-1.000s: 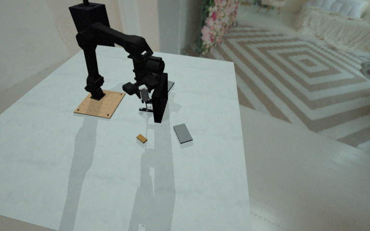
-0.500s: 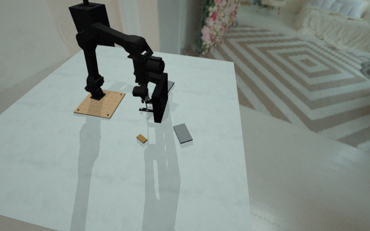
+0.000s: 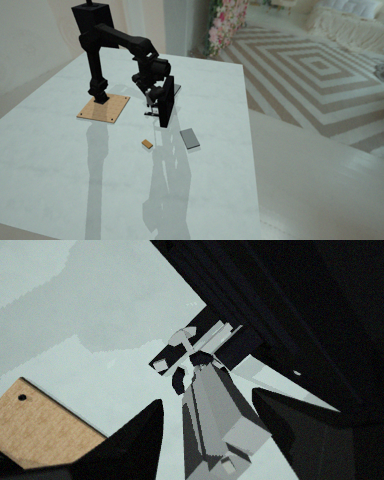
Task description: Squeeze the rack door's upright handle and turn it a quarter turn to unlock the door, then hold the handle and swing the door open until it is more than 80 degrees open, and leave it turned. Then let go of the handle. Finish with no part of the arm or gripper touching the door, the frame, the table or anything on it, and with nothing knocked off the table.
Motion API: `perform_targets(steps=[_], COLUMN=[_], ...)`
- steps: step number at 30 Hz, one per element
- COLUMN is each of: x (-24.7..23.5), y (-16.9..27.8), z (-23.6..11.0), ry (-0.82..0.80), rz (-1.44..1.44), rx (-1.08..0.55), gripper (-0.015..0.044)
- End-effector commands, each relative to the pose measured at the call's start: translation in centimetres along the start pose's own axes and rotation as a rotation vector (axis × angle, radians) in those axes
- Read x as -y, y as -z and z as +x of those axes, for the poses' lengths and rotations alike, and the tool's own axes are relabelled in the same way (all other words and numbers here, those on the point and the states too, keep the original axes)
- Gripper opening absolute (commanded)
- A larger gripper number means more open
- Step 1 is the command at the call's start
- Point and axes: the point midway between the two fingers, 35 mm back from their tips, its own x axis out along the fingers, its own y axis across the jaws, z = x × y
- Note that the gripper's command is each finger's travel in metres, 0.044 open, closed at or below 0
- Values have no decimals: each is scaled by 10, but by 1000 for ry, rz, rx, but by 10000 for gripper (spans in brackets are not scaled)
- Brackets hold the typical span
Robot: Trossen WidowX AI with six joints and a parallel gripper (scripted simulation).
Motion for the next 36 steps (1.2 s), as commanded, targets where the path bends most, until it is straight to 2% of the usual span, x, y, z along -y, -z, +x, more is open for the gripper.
perform_targets(steps=[1,15,21,36], x=[0,0,0,0], y=[-1,-1,-1,-1], z=[0,0,0,0], ry=[0,1,1,1], rz=[-187,-847,-855,-855], rx=[3,3,3,3], gripper=[286,286,286,186])
